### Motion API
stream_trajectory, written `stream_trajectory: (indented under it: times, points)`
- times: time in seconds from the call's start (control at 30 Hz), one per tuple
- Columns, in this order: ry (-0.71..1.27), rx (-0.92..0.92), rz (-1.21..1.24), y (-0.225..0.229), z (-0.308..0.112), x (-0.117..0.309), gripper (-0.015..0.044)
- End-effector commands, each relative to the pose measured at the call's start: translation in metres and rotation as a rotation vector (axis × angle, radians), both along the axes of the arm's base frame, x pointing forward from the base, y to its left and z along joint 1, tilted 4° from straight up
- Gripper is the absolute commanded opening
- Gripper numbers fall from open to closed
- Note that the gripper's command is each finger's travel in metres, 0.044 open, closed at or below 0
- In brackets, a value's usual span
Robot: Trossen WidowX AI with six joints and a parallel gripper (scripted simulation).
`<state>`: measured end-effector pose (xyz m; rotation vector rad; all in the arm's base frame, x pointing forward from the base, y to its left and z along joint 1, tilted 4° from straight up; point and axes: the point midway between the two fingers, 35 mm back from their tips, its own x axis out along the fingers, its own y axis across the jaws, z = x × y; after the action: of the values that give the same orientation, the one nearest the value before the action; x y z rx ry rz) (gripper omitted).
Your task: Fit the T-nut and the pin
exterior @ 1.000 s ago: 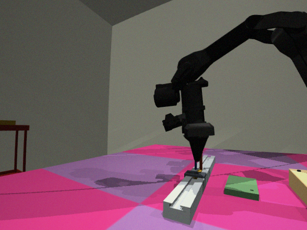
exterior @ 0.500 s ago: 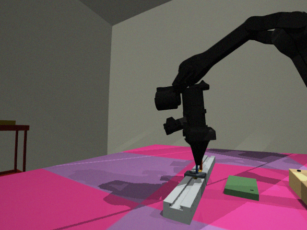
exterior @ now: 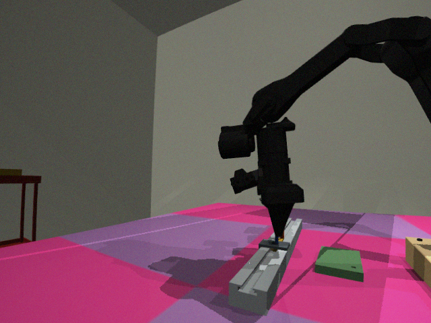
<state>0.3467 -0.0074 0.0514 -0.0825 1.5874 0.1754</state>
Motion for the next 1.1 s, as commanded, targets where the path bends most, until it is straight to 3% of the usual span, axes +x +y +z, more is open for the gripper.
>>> stream_trajectory:
  times: [0.0,1.07]
  points:
    - [0.011,-0.004,-0.003,-0.0012,-0.0048,-0.0028,-0.0150]
    - [0.019,0.002,0.003,0.0005,-0.0042,0.0009,-0.0150]
